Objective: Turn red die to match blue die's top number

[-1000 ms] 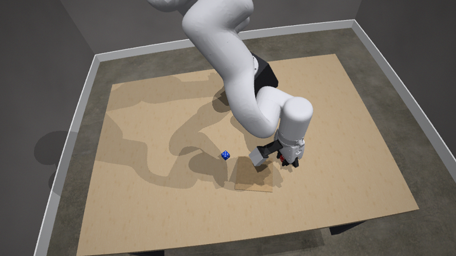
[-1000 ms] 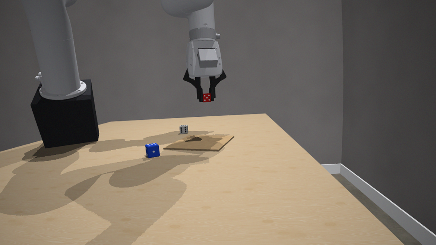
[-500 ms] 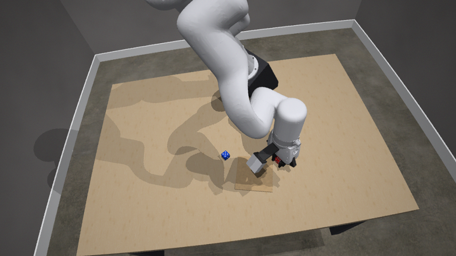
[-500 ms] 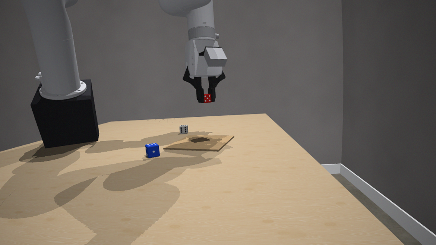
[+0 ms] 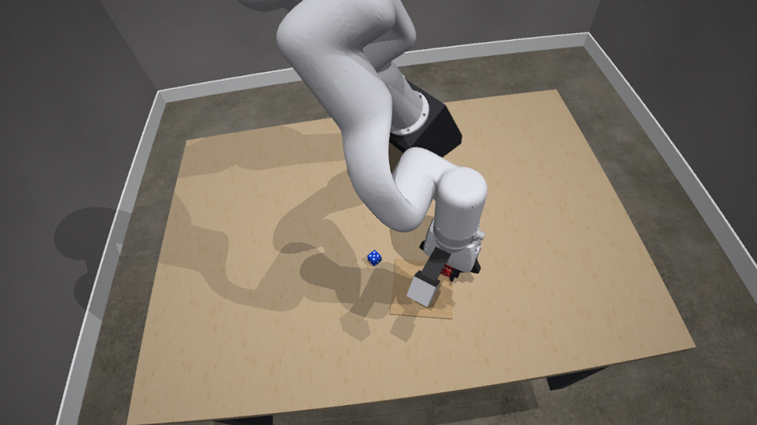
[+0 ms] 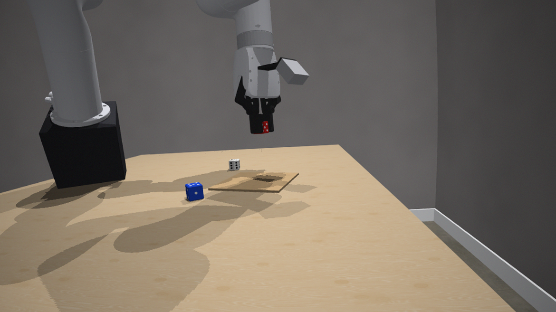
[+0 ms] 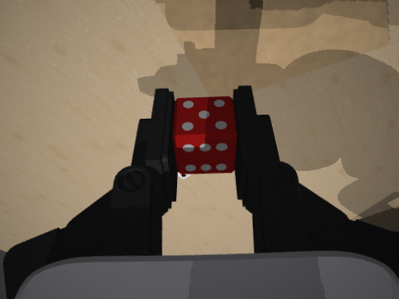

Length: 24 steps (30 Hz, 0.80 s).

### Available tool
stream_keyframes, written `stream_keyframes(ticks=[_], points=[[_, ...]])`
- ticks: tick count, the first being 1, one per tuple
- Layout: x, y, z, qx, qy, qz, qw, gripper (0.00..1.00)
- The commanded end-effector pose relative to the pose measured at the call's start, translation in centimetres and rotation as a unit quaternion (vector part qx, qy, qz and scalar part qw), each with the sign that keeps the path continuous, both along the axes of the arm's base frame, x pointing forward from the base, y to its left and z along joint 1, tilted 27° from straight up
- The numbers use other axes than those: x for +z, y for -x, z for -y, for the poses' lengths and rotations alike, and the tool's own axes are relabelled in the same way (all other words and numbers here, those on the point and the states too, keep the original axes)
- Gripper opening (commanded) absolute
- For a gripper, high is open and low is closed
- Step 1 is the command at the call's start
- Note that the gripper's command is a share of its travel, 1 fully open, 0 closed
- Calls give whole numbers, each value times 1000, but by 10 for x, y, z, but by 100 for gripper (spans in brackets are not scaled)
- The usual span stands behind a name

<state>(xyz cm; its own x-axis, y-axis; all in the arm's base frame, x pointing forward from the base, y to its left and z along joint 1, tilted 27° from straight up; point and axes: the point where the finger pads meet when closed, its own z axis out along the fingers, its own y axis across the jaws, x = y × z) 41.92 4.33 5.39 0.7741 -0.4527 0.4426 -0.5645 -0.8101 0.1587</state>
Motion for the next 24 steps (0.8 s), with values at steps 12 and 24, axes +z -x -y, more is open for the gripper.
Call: stream_keyframes(ticks=[12, 24], points=[[12, -1, 36, 203, 58, -92, 973, 21], [15, -1, 44, 243, 72, -106, 961, 21]])
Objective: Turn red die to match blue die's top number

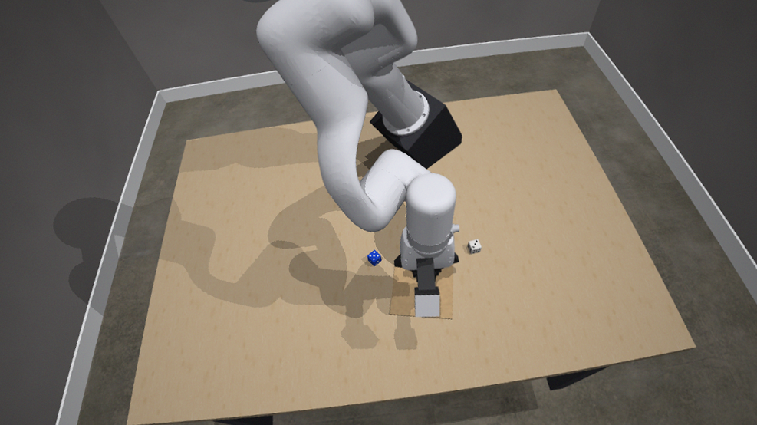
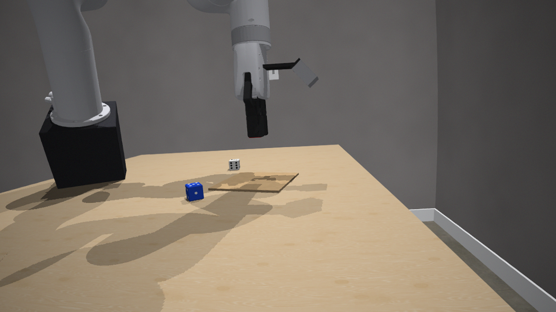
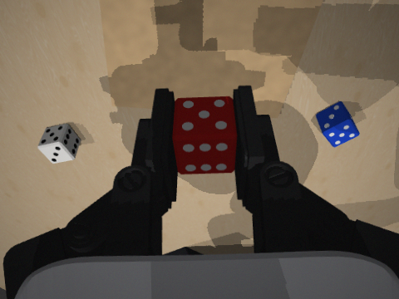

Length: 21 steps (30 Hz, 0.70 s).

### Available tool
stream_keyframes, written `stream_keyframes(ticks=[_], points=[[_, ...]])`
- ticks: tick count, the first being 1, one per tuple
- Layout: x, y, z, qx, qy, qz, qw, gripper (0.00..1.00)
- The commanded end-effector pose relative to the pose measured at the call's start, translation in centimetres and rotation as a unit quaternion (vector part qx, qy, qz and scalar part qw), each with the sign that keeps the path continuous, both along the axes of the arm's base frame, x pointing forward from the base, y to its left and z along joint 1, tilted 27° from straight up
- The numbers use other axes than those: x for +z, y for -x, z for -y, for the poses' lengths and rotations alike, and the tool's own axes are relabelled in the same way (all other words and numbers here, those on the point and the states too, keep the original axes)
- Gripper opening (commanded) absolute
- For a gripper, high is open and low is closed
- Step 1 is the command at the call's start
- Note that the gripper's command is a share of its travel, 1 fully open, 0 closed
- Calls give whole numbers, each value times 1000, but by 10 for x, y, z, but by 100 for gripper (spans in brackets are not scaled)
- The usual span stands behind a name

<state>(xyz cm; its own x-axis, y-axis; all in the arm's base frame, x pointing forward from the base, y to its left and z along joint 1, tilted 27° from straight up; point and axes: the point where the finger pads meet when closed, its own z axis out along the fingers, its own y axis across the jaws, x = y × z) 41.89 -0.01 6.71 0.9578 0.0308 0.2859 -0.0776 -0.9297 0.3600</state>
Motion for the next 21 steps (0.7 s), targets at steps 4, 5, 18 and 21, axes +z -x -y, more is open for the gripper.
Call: stream_keyframes(ticks=[4, 5, 18, 21], points=[[1, -1, 1, 6, 1, 2, 1000, 21], [2, -1, 1, 7, 1, 5, 1000, 21], [2, 1, 1, 44, 10, 102, 994, 21], [2, 2, 0, 54, 9, 124, 991, 21]])
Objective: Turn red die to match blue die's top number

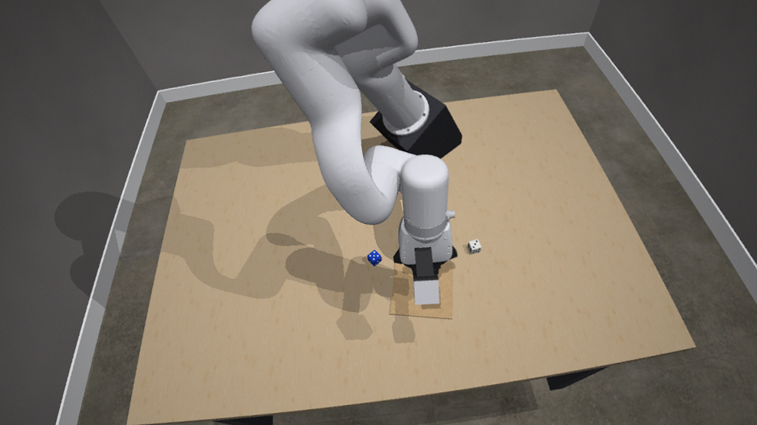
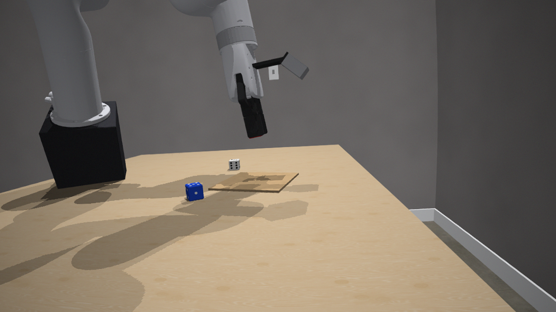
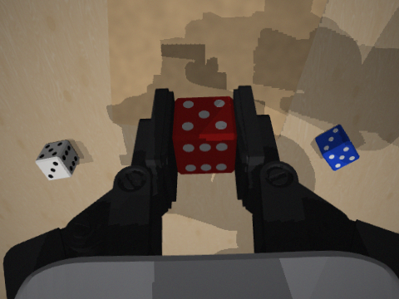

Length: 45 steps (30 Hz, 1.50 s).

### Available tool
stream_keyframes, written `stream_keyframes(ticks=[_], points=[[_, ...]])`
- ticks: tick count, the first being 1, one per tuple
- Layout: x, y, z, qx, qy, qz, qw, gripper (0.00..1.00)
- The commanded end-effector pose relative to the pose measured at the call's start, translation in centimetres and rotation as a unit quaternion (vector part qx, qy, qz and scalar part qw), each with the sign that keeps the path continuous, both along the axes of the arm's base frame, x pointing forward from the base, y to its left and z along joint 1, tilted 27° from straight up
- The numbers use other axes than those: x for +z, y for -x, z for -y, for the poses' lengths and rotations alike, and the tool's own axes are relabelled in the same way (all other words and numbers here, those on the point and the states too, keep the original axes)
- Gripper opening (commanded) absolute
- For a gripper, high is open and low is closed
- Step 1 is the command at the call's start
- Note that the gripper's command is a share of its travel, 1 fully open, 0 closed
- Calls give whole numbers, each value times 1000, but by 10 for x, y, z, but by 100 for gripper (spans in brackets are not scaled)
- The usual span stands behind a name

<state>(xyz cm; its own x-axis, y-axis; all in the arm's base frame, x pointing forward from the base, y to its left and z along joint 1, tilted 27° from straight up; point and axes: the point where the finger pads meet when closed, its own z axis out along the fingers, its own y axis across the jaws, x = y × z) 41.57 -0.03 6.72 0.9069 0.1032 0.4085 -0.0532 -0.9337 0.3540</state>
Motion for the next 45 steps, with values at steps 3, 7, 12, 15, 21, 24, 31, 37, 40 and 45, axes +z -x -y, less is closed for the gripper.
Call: stream_keyframes(ticks=[3, 7, 12, 15, 21, 24, 31, 37, 40, 45], points=[[1, 0, 1, 28, 12, 95, 995, 21], [0, 0, 1, 39, 12, 121, 992, 21], [0, 1, 2, 52, 16, 157, 986, 21], [0, 1, 2, 55, 16, 165, 985, 21], [-1, 2, 3, 77, 20, 222, 972, 21], [-1, 3, 3, 88, 21, 250, 964, 21], [-1, 4, 3, 113, 24, 312, 943, 21], [0, 5, 2, 135, 27, 368, 919, 21], [-1, 5, 3, 144, 29, 393, 908, 21], [0, 6, 2, 153, 29, 415, 897, 21]])
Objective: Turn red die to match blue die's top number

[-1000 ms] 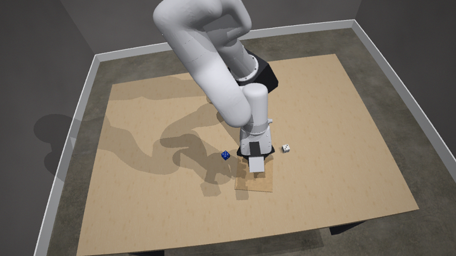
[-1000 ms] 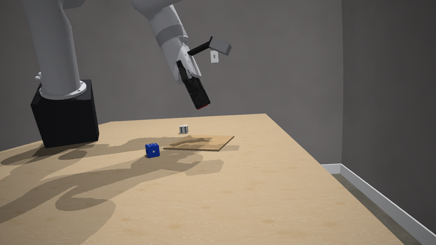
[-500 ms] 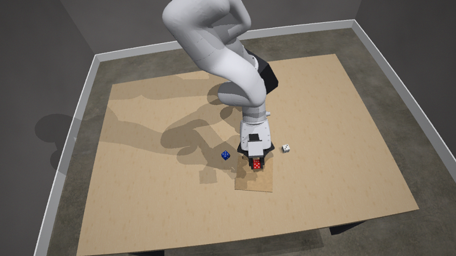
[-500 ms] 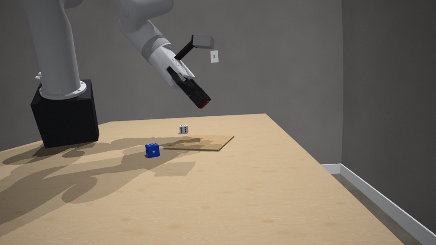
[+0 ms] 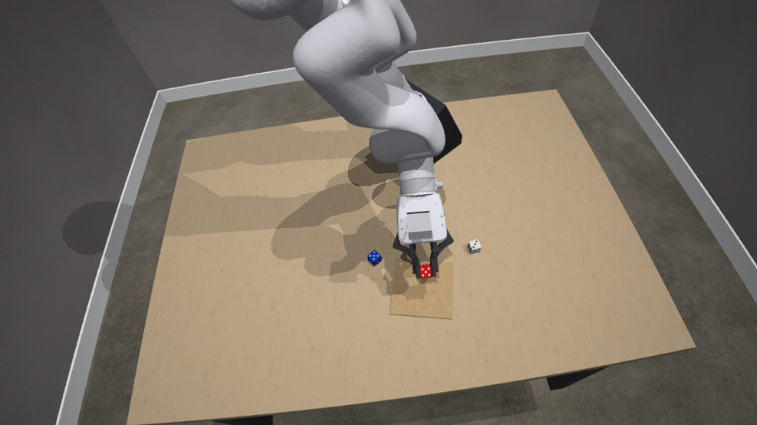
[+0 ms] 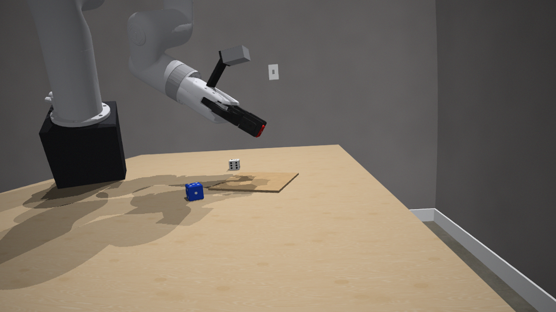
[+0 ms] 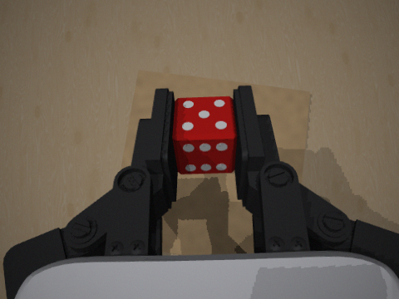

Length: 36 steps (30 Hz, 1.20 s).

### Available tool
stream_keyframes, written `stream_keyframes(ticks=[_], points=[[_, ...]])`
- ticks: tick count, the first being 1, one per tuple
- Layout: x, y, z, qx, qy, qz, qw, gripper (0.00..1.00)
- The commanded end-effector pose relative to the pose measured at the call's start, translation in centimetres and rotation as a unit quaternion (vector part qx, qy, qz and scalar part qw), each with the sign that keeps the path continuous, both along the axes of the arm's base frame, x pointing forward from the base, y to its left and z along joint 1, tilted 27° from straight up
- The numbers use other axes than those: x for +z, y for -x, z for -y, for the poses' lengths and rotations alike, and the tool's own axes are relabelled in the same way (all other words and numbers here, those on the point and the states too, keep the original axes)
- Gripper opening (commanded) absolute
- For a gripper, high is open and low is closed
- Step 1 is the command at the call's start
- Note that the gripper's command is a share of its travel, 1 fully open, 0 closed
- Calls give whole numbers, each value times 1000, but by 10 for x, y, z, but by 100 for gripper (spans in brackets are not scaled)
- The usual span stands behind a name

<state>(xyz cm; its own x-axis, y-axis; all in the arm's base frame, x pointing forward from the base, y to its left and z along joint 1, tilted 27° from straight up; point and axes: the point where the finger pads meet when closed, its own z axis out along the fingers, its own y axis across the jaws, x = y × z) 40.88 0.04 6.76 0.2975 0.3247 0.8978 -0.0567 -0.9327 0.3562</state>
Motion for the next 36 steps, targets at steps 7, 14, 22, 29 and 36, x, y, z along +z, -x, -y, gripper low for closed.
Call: stream_keyframes(ticks=[7, 14, 22, 29, 36], points=[[0, -1, 2, 12, 4, 43, 999, 21], [-3, -2, 3, 12, 4, 43, 999, 21], [-15, -5, 8, 12, 4, 43, 999, 21], [-38, -12, 17, 12, 4, 43, 999, 21], [-58, -18, 25, 12, 4, 43, 999, 21]])
